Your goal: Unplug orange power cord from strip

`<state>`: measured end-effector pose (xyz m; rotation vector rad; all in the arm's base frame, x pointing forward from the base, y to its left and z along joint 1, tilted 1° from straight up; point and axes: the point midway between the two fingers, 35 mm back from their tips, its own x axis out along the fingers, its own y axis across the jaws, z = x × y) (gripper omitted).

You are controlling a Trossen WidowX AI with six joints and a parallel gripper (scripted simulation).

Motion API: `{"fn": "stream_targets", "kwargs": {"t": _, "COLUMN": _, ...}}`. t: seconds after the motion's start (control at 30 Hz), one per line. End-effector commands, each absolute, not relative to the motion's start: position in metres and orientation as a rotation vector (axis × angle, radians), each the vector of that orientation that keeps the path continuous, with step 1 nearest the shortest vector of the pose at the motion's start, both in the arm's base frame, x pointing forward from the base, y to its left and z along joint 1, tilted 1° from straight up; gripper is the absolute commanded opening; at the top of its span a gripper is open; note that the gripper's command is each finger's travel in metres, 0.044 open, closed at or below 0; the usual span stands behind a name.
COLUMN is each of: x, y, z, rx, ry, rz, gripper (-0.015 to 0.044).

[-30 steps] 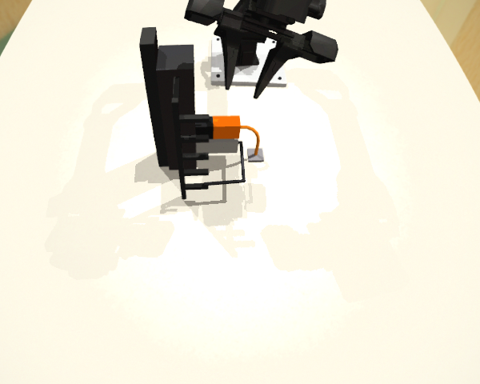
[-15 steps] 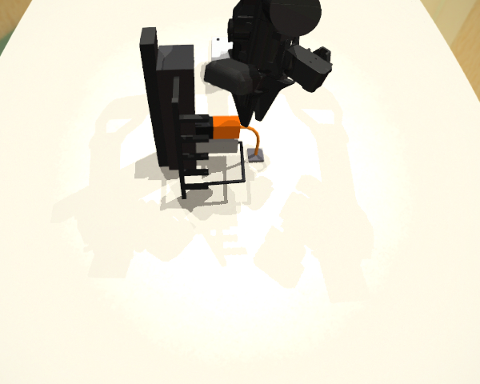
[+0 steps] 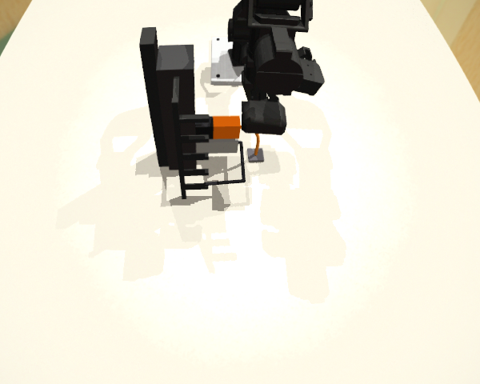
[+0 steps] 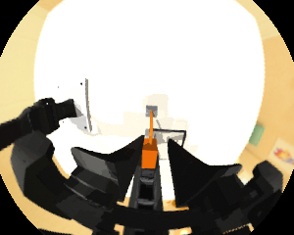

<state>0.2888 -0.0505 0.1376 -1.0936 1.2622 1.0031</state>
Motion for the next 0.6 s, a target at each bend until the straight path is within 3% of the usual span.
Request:
{"fn": "stream_targets", "kwargs": {"t": 0.0, "x": 0.284, "y": -0.048, "z": 0.131, "rx": -1.117, "ry": 1.248, "rz": 1.101, "gripper": 0.016}}
{"fn": "stream_targets", "kwargs": {"t": 0.57, "x": 0.283, "y": -0.06, "z": 0.131, "rx": -1.118, "ry": 1.249, "rz": 1.1, "gripper": 0.016}}
